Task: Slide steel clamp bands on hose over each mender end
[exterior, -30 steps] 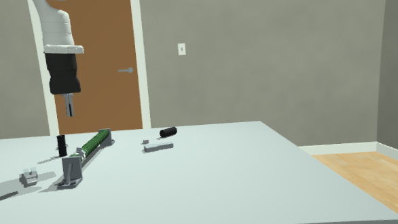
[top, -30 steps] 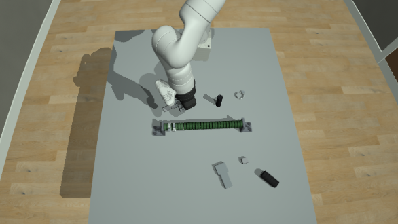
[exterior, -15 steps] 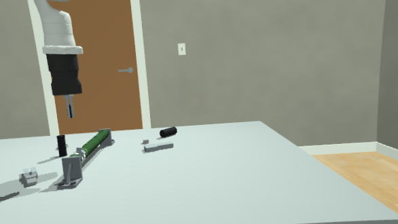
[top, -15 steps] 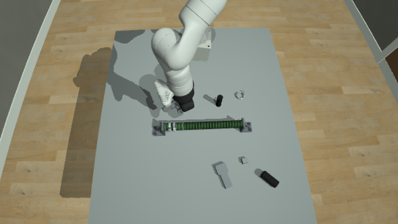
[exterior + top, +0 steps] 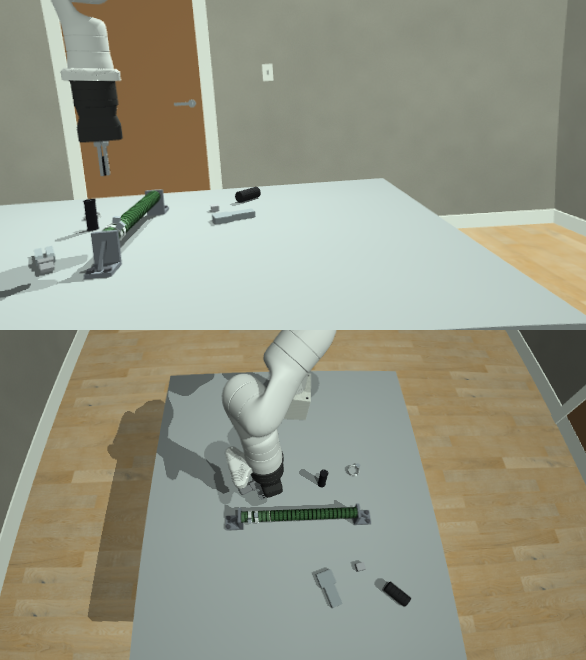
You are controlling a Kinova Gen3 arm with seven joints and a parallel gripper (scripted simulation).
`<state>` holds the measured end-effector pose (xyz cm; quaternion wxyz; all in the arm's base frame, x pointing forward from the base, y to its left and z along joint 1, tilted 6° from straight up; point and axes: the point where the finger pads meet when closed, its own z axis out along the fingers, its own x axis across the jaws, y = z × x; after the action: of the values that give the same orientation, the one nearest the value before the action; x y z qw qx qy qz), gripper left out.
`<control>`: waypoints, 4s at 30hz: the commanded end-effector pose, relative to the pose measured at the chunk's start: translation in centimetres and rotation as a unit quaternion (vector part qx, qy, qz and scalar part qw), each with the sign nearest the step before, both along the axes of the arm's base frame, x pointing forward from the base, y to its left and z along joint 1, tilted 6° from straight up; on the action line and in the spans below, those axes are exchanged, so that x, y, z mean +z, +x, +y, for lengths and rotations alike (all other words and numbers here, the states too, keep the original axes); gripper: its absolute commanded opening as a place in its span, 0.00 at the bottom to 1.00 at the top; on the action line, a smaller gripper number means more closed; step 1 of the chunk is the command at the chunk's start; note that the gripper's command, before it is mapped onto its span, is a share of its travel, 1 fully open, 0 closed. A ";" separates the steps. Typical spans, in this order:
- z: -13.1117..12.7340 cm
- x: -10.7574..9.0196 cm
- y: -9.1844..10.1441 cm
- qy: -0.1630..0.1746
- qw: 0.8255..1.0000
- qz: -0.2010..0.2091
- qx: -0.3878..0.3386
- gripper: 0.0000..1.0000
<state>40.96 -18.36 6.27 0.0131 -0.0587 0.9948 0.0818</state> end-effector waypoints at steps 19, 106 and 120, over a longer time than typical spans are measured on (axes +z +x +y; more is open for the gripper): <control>-1.1 -0.4 0.3 -0.011 0.998 0.007 -0.058 0.00; -2.1 -5.0 0.9 -0.028 0.988 0.014 -0.149 0.00; -2.0 -5.9 0.9 -0.028 0.988 0.014 -0.149 0.00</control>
<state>41.87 -20.32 0.30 0.0090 0.0906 0.9945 0.0524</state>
